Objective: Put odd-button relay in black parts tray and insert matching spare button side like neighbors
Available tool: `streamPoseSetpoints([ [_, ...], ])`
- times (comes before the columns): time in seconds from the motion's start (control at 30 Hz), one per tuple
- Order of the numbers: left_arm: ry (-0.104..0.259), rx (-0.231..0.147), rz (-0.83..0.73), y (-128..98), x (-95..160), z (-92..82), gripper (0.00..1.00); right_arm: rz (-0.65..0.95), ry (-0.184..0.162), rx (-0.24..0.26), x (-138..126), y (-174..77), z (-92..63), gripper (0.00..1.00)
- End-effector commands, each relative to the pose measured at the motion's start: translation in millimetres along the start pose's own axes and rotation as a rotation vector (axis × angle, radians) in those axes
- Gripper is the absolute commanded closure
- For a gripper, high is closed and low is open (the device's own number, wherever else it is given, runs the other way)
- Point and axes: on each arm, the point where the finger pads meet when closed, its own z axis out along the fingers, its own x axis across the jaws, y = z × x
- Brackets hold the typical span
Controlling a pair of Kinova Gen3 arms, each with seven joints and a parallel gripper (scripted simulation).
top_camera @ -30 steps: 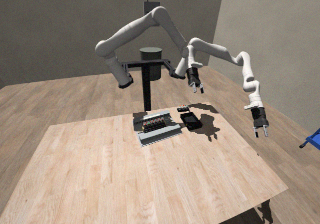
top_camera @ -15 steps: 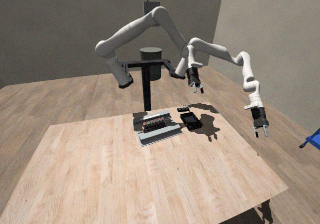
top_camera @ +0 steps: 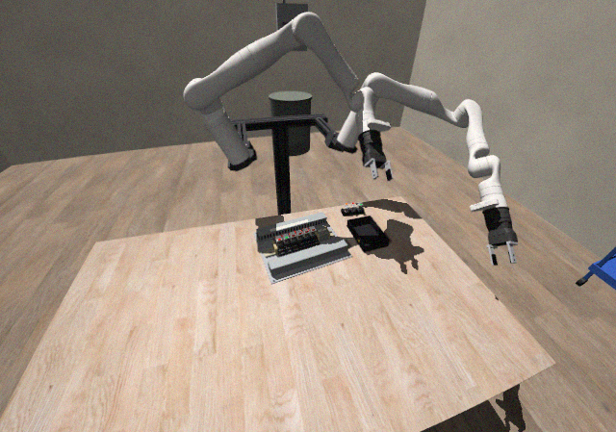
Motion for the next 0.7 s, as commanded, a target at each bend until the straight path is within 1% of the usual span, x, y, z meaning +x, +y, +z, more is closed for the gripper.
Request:
streamPoseSetpoints([
  [0.0,-0.002,0.000,0.001,-0.3,-1.6,-0.3,0.00,0.005,0.000,-0.001,0.6,-1.6,0.1,0.00],
  [0.67,-0.002,0.000,0.001,-0.3,-1.6,-0.3,0.00,0.025,0.011,-0.016,6.6,-4.3,6.2,0.00],
])
